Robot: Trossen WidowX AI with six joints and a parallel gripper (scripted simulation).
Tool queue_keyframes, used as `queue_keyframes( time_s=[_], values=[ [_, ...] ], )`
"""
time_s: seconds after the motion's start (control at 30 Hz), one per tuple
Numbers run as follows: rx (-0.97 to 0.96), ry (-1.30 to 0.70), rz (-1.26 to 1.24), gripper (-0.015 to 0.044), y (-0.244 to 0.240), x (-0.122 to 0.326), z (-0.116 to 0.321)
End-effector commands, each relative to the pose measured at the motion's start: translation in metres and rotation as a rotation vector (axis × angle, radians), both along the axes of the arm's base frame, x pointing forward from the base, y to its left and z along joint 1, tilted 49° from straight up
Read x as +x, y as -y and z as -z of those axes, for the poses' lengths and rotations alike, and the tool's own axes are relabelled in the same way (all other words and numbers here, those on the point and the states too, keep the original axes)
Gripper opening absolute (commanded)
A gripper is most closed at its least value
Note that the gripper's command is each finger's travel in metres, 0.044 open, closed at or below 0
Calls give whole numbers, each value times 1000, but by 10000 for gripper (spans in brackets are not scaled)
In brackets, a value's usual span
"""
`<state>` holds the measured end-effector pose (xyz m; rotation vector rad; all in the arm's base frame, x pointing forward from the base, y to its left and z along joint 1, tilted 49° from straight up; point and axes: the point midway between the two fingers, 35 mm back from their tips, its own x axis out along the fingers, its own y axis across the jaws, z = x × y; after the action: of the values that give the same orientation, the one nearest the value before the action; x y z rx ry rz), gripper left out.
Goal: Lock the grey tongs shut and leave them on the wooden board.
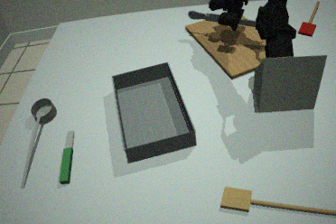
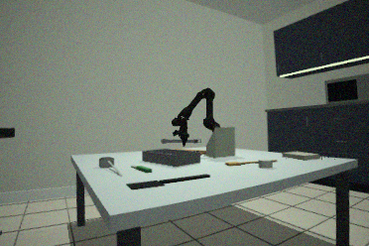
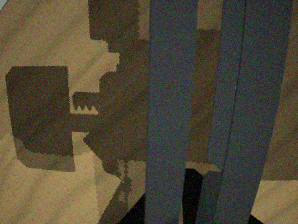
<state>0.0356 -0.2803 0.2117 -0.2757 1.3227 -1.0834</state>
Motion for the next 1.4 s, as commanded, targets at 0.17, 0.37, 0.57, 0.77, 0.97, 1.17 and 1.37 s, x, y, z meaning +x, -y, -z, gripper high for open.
queue_keyframes(
  time_s=[0.17, 0.37, 0.57, 0.77, 0.97, 1.17, 1.37],
  values=[
    [1, -2, 1, -124, 3, -2, 4],
    [1, -2, 1, 34, 3, -2, 4],
    [1, -2, 1, 191, 3, -2, 4],
    [1, -2, 1, 349, 3, -2, 4],
    [4, -2, 1, 440, 3, -4, 4],
    [60, -11, -1, 440, -17, -41, 9],
    [102, 4, -7, 440, -53, -78, 14]
  ],
)
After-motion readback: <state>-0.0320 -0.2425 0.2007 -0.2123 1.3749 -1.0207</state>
